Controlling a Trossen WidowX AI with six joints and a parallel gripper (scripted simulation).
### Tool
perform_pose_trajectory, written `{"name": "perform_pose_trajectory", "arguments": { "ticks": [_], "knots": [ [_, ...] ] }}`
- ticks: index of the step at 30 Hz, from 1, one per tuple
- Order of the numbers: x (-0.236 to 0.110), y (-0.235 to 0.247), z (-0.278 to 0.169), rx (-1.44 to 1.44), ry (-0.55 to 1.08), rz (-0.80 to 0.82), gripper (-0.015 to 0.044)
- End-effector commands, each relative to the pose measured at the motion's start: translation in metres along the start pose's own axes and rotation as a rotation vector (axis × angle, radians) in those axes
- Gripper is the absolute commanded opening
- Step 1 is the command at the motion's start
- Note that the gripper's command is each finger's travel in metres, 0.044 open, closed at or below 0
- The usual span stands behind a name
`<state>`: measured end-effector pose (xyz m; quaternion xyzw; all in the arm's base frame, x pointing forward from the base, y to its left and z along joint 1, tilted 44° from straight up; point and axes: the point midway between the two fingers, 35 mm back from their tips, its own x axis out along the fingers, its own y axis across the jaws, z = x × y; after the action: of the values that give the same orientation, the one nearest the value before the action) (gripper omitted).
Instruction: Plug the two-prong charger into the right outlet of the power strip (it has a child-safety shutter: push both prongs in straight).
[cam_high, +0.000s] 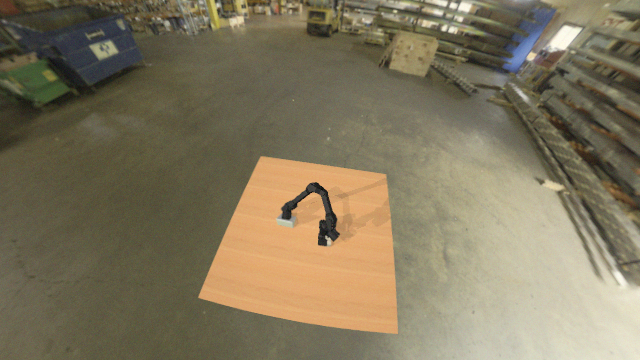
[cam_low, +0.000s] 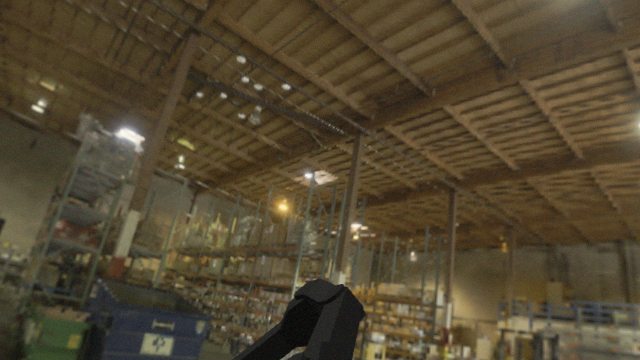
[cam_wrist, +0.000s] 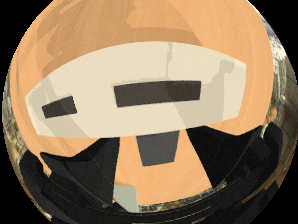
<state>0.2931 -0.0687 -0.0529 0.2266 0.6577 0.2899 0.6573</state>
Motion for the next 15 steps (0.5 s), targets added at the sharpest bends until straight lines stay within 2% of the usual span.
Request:
{"name": "perform_pose_trajectory", "arguments": {
  "ticks": [1,15],
  "knots": [
    [-0.0003,0.0001,0.0005,-0.001,-0.003,0.001,0.044],
    [0.0002,-0.0001,-0.0036,-0.004,-0.012,0.001,0.044]
  ]
}}
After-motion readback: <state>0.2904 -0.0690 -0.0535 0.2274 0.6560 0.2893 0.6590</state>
